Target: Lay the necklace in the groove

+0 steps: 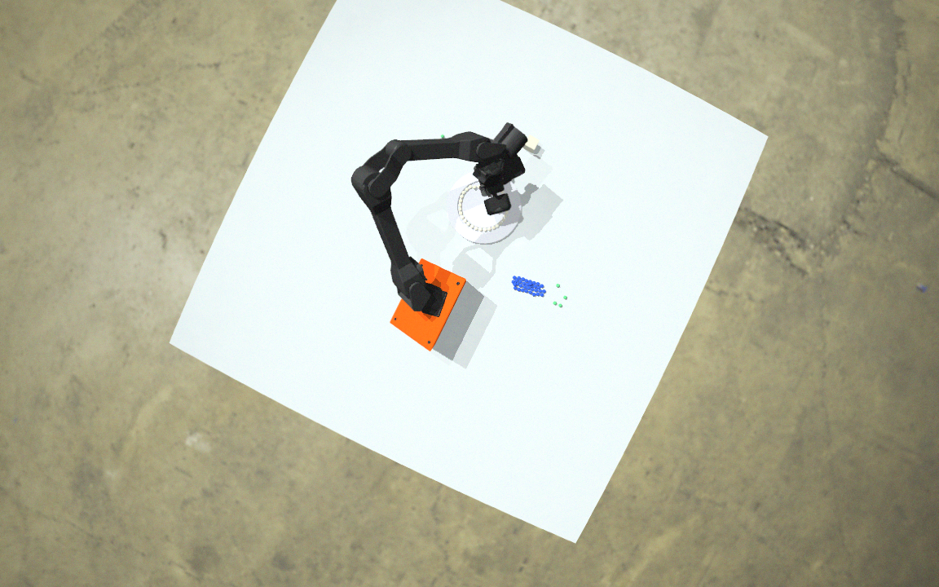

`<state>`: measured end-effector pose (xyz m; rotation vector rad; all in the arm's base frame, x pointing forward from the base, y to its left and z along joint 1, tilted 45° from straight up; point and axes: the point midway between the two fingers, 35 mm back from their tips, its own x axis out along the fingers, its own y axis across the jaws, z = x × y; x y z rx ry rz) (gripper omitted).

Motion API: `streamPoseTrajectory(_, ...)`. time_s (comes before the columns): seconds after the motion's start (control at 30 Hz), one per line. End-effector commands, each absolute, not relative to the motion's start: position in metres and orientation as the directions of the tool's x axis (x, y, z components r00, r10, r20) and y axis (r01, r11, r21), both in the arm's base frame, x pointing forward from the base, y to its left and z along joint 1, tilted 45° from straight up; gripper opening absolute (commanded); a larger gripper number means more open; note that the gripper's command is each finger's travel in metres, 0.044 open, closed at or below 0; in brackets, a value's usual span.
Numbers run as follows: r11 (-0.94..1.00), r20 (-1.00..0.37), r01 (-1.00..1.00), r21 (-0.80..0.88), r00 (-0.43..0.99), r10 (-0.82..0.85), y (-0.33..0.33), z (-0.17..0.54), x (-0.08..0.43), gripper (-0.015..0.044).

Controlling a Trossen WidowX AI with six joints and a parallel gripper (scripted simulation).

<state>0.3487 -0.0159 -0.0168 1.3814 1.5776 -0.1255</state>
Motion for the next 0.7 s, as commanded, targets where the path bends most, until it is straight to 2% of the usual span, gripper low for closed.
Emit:
streamPoseTrajectory(0.0,0.344,-0.707,0.795,0.5,0.146,0.692,-0.0162,-0.0165,0.349,0.0)
streamPoseTrajectory(0.67,0.34,-0.705,0.796,0.501,0.147,0.694,-0.0187,-0.0137,0.348,0.0)
